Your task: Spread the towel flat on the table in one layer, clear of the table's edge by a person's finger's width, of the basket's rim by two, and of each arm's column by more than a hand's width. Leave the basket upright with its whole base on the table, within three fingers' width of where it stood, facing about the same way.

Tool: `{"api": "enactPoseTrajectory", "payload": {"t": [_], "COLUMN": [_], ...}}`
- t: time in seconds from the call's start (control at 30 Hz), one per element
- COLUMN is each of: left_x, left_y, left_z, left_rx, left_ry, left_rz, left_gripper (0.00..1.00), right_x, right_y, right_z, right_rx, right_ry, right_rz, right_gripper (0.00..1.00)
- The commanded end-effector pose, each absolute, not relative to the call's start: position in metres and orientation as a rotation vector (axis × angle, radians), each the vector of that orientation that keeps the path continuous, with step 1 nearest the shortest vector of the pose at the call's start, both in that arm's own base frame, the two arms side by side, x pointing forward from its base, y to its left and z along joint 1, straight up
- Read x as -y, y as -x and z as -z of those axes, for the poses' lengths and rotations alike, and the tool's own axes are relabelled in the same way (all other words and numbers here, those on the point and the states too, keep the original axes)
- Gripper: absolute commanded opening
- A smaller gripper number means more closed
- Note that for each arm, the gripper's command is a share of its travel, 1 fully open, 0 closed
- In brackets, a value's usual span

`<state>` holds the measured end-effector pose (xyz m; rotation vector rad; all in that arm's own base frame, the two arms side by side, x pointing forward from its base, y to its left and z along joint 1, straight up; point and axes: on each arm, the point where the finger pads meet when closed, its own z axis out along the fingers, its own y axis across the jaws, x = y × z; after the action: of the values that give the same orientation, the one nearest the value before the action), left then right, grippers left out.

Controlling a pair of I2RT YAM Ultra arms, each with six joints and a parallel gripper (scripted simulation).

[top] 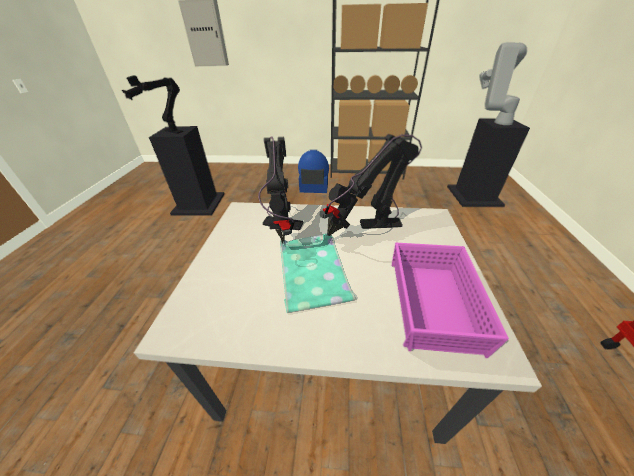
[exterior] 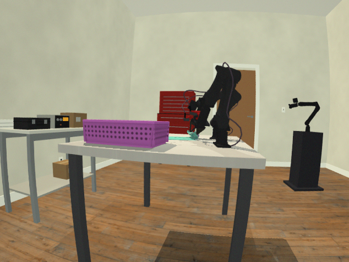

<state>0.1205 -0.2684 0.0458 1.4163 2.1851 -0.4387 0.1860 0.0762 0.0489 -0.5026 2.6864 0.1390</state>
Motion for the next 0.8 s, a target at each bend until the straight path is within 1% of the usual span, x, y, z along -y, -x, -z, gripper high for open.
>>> {"api": "enactPoseTrajectory", "payload": {"t": [0.0, 0.4, 0.77], "left_x": [0.269, 0.272, 0.267], "left_y": [-0.114, -0.092, -0.088], "left_z": [-0.035, -0.013, -0.007], "left_rx": [-2.179, -2.131, -2.146], "left_ry": [-1.438, -1.523, -1.546], "left_rz": [0.439, 0.468, 0.453], "left_gripper": [0.00, 0.00, 0.00], "right_x": [-0.060, -0.050, -0.050], "right_y": [-0.174, -0.153, -0.155], "right_z": [-0.034, -0.013, -0.013], "right_rx": [-2.769, -2.906, -2.902], "right_ry": [0.486, 0.486, 0.480], "right_rz": [-0.068, -0.034, -0.035], "right_gripper": [0.00, 0.00, 0.00]}}
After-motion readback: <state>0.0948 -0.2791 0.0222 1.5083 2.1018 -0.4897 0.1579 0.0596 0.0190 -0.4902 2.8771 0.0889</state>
